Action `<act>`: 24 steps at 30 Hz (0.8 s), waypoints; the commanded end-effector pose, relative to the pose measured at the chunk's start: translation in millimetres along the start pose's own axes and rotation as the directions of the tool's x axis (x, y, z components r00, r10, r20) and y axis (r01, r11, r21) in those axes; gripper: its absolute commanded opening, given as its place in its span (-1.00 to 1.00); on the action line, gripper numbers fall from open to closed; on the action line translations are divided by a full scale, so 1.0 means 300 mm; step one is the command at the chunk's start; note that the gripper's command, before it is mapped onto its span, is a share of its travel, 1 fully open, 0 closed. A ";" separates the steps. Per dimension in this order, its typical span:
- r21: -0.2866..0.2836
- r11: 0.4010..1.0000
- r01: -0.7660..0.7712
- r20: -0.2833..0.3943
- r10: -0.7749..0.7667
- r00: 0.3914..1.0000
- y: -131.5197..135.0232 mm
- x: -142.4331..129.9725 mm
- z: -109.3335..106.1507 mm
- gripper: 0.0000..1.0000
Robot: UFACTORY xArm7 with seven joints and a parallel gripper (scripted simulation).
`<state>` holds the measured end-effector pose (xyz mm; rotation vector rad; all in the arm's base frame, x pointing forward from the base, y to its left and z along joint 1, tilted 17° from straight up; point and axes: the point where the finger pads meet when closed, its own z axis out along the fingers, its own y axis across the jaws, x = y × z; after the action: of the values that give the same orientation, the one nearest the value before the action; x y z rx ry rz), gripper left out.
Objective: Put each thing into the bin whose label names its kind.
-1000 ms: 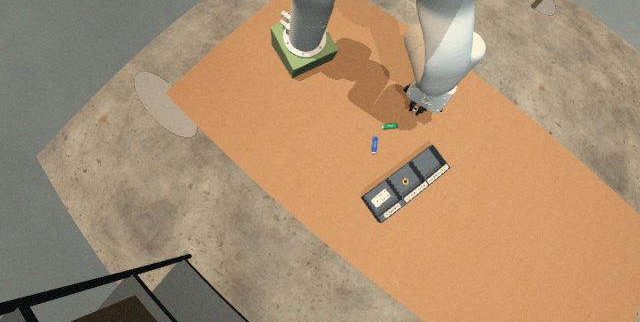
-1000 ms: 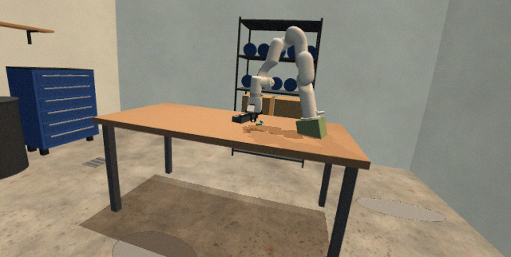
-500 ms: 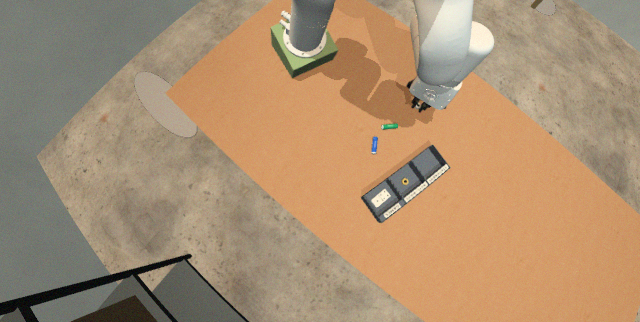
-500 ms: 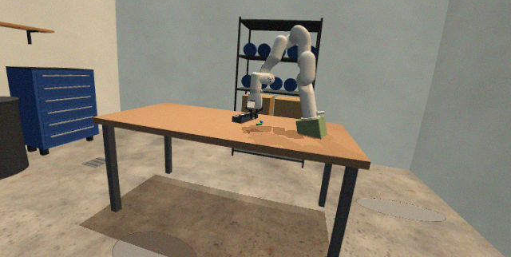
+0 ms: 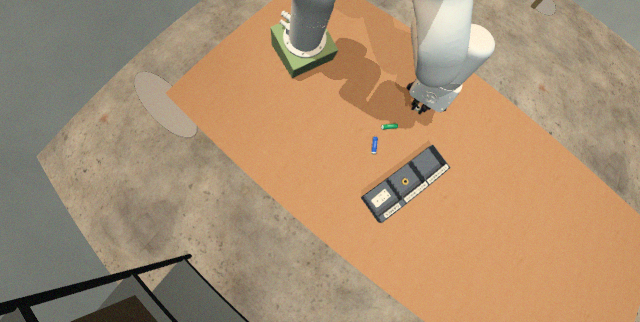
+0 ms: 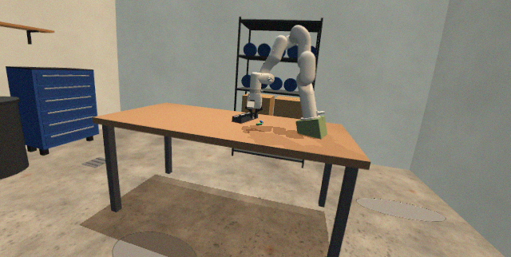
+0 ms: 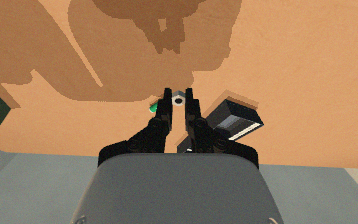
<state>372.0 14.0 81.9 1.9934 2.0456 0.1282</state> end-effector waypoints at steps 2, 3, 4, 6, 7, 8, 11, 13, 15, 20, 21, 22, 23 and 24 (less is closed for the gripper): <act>-0.003 1.000 -0.001 -0.001 0.001 1.000 0.047 -0.111 -0.002 -1.00; -0.003 1.000 -0.001 -0.001 0.001 1.000 0.054 -0.129 -0.002 -1.00; -0.003 1.000 -0.001 -0.001 0.001 1.000 0.061 -0.148 -0.002 -1.00; -0.003 1.000 -0.001 -0.001 0.001 1.000 0.068 -0.167 -0.002 -1.00; -0.003 1.000 -0.001 -0.001 0.001 1.000 0.068 -0.167 -0.002 -1.00; -0.003 1.000 -0.001 -0.001 0.001 1.000 0.075 -0.186 -0.002 -1.00; -0.003 1.000 -0.001 -0.001 0.001 1.000 0.096 -0.242 -0.002 -1.00; -0.003 1.000 -0.001 -0.001 0.001 1.000 0.110 -0.280 -0.002 -1.00; -0.003 1.000 -0.001 -0.001 0.001 1.000 0.124 -0.317 -0.002 -1.00; -0.003 1.000 -0.001 -0.001 0.001 1.000 0.147 -0.380 -0.002 -1.00; -0.003 1.000 -0.001 -0.001 0.001 1.000 0.147 -0.380 -0.002 -1.00; -0.003 1.000 -0.001 -0.001 0.001 1.000 0.147 -0.380 -0.002 -1.00; -0.003 1.000 -0.001 -0.001 0.001 1.000 0.147 -0.380 -0.002 -1.00; -0.003 1.000 -0.001 -0.001 0.001 1.000 0.147 -0.380 -0.002 -1.00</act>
<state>409.7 -90.0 107.8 1.9898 2.0271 0.1207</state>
